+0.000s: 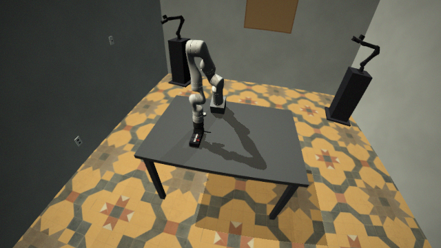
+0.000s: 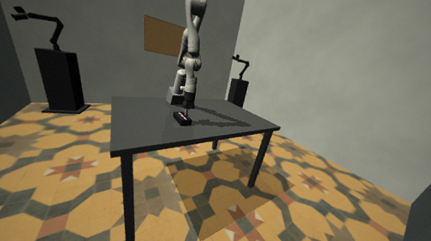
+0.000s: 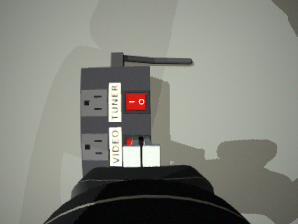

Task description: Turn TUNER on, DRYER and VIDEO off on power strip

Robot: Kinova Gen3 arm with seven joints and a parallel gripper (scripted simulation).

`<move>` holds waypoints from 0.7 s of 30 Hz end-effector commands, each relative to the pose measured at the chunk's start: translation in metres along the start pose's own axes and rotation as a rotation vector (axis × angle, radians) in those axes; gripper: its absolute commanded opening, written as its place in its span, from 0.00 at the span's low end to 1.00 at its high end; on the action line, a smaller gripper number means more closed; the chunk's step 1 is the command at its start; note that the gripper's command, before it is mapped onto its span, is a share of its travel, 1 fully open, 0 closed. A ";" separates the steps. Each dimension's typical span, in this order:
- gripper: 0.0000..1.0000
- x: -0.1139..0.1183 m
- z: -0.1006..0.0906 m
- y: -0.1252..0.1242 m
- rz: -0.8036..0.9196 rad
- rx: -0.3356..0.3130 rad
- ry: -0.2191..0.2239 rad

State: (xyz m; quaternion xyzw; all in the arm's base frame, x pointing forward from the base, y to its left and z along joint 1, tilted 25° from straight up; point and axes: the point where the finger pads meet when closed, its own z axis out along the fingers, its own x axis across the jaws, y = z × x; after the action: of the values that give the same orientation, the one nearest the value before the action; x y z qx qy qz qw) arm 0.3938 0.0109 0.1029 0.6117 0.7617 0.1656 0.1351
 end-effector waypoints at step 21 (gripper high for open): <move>0.00 0.001 -0.019 0.000 0.000 0.001 0.003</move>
State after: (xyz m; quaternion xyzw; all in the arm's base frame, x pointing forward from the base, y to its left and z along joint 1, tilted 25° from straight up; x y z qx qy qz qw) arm 0.3843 0.0184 0.1130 0.6055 0.7681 0.1642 0.1280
